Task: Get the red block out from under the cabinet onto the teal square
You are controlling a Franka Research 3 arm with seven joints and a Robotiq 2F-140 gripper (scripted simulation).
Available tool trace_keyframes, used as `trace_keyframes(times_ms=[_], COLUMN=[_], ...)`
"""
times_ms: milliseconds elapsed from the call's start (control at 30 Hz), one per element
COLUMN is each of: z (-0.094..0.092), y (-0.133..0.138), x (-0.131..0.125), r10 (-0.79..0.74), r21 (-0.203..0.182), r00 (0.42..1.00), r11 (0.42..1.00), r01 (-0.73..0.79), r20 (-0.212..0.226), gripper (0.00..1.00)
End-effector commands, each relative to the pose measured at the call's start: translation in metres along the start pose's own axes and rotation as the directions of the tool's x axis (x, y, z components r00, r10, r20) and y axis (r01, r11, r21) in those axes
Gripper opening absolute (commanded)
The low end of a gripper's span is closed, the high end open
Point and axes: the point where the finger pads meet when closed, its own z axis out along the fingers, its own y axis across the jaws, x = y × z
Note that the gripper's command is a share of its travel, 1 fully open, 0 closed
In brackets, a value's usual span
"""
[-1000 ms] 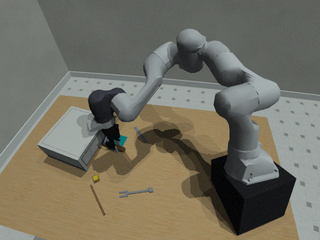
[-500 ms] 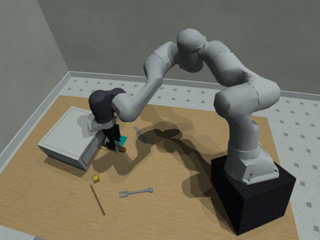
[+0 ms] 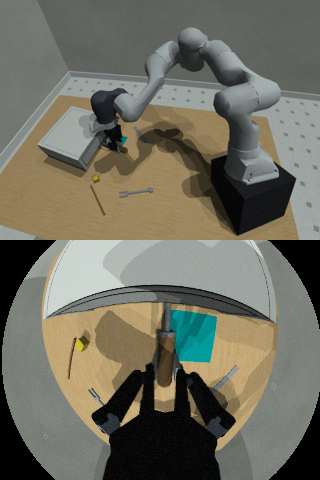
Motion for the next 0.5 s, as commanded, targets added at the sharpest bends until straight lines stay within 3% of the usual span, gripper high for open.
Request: trace_keyframes(times_ms=[0, 467], z=[-0.002, -0.002], y=[-0.001, -0.001], x=[-0.001, -0.022], r10=[0.007, 0.007], r21=[0.001, 0.001], r00=[1.0, 1.0], r11=[1.0, 1.0], r01=[-0.007, -0.006], r20=[-0.009, -0.009], gripper=[0.0, 0.0])
